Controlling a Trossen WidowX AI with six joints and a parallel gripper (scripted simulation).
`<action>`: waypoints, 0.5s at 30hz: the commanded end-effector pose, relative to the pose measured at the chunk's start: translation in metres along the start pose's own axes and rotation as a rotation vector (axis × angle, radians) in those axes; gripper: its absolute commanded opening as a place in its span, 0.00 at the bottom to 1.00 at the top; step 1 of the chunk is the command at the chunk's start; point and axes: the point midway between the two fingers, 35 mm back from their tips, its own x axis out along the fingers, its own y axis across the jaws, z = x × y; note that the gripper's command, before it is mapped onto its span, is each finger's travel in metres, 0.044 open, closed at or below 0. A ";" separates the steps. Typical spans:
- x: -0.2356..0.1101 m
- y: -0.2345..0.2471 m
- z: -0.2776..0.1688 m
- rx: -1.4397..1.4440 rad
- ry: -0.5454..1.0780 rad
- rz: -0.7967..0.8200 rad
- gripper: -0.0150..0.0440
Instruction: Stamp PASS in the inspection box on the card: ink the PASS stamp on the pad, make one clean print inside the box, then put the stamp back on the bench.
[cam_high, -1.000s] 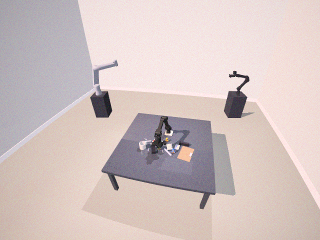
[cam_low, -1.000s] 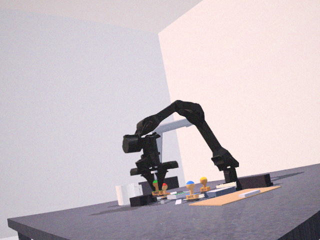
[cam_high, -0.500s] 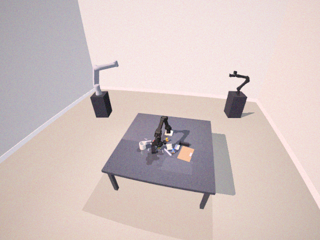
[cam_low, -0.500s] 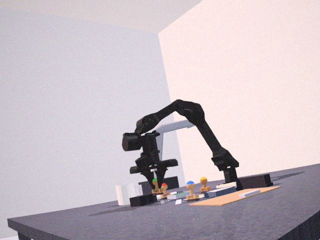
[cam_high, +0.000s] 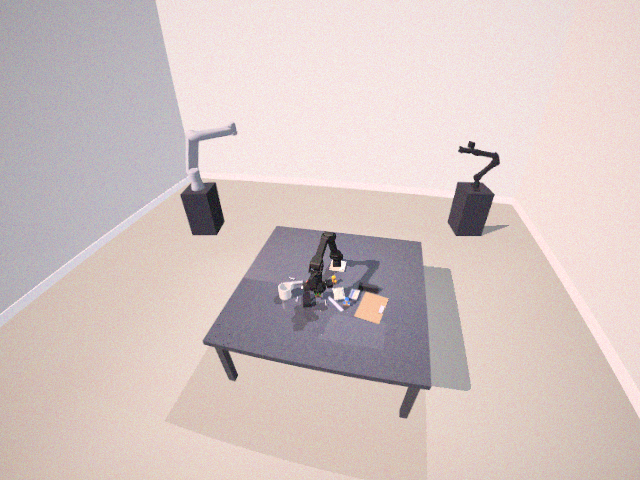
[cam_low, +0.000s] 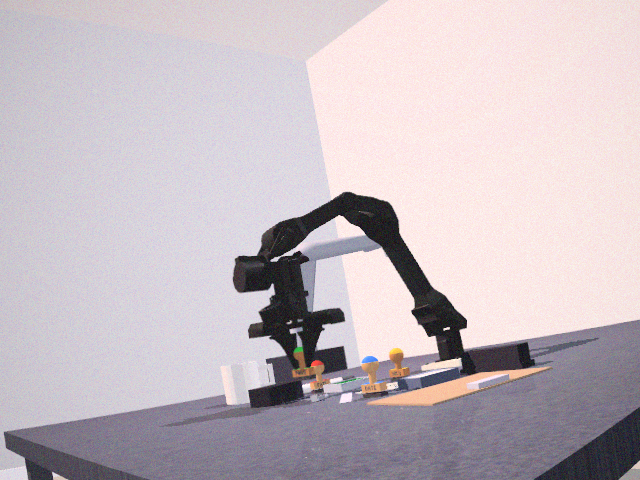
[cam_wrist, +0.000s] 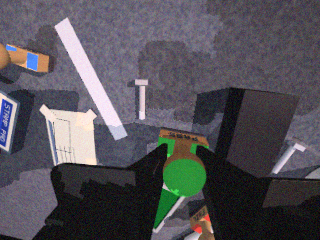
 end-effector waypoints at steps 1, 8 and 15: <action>-0.003 0.000 0.001 0.005 -0.004 -0.001 0.25; -0.007 0.000 0.001 0.005 -0.004 -0.001 0.25; -0.010 0.000 0.001 0.005 -0.004 -0.001 0.25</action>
